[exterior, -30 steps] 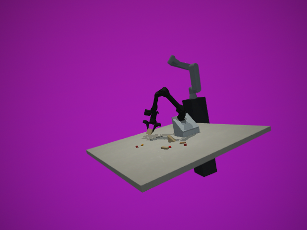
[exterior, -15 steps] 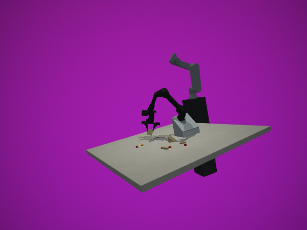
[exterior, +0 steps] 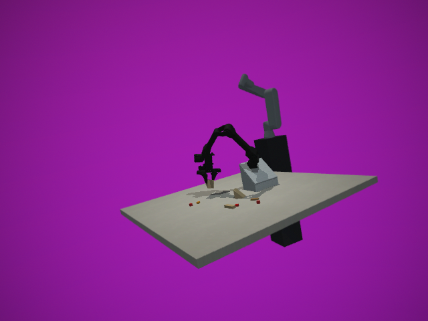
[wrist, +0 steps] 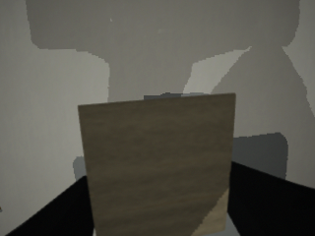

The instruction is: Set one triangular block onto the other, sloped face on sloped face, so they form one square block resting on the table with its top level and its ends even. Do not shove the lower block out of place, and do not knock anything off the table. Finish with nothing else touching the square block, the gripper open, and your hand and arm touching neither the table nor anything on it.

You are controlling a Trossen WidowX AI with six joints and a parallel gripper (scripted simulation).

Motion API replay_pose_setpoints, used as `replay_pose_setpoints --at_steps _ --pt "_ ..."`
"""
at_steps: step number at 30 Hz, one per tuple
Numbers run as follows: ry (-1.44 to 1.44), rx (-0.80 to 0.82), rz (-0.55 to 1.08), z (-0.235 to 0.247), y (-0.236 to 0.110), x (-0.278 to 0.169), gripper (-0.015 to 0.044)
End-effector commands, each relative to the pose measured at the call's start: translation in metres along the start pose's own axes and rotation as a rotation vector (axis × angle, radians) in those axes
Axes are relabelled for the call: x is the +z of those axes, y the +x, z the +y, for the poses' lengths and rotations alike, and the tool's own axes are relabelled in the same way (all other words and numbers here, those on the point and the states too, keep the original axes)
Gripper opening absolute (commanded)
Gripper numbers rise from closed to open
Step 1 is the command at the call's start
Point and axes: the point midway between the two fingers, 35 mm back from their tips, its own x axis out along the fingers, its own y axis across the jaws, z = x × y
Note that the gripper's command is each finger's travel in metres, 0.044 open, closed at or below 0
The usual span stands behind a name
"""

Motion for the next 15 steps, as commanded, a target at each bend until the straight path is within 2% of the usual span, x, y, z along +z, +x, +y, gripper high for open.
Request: replay_pose_setpoints --at_steps 1,15 --pt "-0.123 -0.045 -0.008 0.004 -0.004 0.000 0.0000" --pt "-0.561 -0.220 0.042 0.008 -0.015 -0.010 0.0000"
